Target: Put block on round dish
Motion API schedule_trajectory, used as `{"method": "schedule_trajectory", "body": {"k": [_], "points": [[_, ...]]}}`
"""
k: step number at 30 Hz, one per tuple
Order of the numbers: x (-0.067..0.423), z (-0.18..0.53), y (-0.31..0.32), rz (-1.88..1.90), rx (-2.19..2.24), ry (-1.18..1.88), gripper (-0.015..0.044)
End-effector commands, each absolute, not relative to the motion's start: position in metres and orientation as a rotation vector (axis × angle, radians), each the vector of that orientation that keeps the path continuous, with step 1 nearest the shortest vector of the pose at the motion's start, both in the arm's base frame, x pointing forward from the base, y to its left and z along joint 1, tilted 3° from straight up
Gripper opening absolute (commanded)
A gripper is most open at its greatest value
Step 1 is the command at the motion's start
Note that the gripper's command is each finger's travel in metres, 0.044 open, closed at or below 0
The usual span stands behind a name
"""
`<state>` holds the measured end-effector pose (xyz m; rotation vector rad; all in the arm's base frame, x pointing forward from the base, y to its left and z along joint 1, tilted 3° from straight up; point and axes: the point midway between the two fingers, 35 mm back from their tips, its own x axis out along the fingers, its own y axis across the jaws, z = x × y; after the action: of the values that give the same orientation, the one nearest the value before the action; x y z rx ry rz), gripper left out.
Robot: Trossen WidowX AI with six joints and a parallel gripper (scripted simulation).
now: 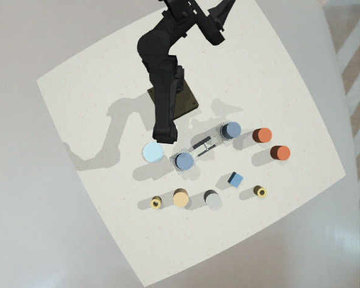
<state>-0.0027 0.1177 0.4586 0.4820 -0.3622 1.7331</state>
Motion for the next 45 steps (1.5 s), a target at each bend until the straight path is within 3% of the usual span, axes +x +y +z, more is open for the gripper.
{"method": "schedule_trajectory", "body": {"k": [1,23,45], "points": [[-0.003,0.459,0.118,1.730,0.478,-0.365,0.0426],[-0.002,0.424,0.170,1.406,0.050,-0.416,0.0440],[0.081,0.355,0.195,1.051,-0.332,-0.186,0.0440]]}}
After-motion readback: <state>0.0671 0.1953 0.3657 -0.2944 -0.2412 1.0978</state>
